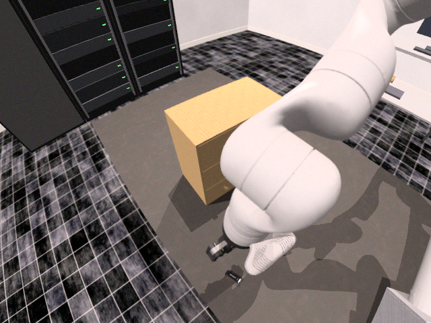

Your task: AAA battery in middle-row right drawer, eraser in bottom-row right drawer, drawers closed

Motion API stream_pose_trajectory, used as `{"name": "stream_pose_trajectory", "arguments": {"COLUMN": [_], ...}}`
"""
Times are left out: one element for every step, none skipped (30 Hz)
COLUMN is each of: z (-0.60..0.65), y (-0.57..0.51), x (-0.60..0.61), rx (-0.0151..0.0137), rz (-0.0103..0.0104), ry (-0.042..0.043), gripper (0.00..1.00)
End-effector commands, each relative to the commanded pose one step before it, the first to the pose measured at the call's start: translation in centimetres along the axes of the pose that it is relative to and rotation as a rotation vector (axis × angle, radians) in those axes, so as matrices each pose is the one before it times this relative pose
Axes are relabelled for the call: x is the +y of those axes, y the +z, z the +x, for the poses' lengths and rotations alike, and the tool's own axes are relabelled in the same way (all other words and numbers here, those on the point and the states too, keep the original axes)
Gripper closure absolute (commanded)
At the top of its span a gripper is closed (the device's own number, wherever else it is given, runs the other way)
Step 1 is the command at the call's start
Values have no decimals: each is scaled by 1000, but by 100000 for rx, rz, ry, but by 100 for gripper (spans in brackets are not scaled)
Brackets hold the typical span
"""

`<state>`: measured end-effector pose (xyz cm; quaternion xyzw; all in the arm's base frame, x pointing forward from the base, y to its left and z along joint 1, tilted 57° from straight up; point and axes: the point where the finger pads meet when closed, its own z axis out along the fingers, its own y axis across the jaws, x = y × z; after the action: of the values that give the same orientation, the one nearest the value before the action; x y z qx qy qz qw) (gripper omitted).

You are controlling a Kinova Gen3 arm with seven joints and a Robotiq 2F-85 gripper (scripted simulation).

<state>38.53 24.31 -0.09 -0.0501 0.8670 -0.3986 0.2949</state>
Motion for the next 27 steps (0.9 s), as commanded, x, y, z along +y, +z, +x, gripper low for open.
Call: {"name": "stream_pose_trajectory", "arguments": {"z": [-365,4,1,0,0,3,7,5,0,0,35,-3,-14,-8,-2,1,3,3,3,2,2,2,2,2,2,0,0], "y": [-37,-18,-20,-21,-21,-16,-8,-10,0,0,23,-17,-28,-21,-13,-9,-6,-5,-4,-3,-2,-2,-1,0,0,0,0], "x": [-153,2,2,1,1,2,3,2,0,0,8,0,-2,-1,0,1,1,1,1,1,1,1,1,1,1,0,0], "rx": [3297,740,700,660,620,585,554,514,0,0,484,433,391,356,322,287,254,222,191,162,135,110,87,67,49,0,0], "rz": [119,10,0,-7,-11,1,25,17,0,0,82,-7,-34,-22,-9,-2,1,2,2,2,2,2,2,2,3,0,0], "ry": [594,-11,-8,-7,-8,-10,-11,-8,0,0,-76,7,31,17,4,-4,-7,-8,-7,-7,-6,-6,-5,-5,-4,0,0], "gripper": [0,0,0,0,0,0,0,0,0,0,0,0,0,0,0,0,0,0,0,0,0,0,0,0,0,0,0]}}
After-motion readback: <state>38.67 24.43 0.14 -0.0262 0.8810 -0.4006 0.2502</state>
